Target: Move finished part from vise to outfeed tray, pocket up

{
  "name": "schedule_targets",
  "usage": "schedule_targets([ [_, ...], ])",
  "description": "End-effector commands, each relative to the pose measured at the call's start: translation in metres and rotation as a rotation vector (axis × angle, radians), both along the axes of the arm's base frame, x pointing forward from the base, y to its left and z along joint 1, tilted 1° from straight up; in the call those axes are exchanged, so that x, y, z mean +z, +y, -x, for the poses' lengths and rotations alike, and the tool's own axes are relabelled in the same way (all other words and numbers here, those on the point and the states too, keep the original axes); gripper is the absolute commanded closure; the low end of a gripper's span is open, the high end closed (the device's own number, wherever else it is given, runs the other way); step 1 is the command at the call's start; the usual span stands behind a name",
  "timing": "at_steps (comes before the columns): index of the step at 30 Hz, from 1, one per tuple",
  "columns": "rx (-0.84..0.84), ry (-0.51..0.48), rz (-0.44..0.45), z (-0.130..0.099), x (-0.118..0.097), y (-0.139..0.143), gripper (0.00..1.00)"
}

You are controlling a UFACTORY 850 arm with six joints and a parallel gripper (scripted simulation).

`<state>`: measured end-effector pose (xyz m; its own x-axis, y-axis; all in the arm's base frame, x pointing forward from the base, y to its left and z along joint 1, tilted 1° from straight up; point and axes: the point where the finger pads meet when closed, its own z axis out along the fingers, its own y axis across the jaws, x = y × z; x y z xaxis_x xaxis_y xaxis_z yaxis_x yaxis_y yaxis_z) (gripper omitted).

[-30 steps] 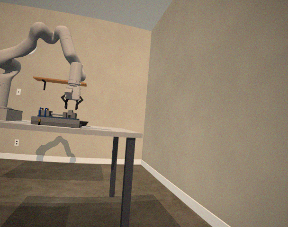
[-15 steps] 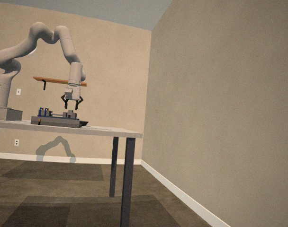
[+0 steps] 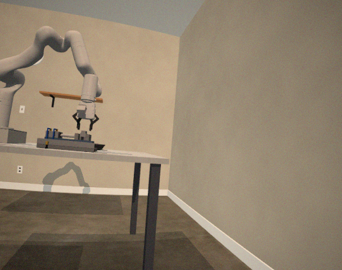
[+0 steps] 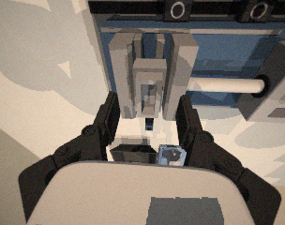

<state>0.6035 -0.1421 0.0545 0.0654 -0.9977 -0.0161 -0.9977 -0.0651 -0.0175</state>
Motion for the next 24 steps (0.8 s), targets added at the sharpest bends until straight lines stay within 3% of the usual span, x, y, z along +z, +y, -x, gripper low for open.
schedule_targets([
  [1, 0.000, -0.002, 0.000, -0.0010, -0.0002, -0.0002, 0.31],
  [24, 0.000, -0.002, 0.000, -0.0011, -0.0081, -0.0001, 0.31],
])
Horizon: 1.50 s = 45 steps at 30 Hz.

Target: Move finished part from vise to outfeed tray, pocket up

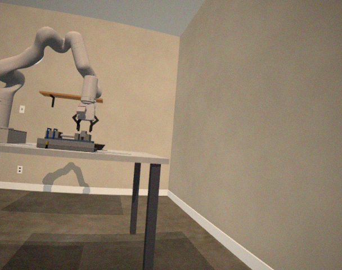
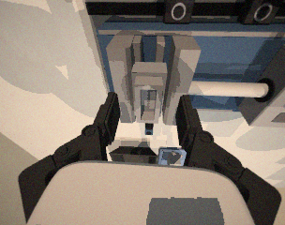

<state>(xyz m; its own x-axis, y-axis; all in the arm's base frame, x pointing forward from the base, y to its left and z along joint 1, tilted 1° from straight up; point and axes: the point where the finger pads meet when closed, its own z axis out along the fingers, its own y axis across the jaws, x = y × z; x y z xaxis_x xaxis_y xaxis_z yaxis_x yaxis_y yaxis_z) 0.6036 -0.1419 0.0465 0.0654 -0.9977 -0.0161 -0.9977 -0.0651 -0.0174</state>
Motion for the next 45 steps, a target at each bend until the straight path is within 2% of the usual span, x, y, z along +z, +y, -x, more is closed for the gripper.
schedule_targets([
  [1, 0.000, -0.002, 0.001, -0.0010, -0.0004, -0.0002, 0.31],
  [37, 0.000, -0.002, 0.001, -0.0011, -0.0046, -0.0002, 0.31],
  [38, 0.000, -0.002, 0.001, -0.0011, -0.0046, -0.0002, 1.00],
  [45, 0.000, -0.002, 0.001, -0.0011, -0.0046, -0.0002, 1.00],
])
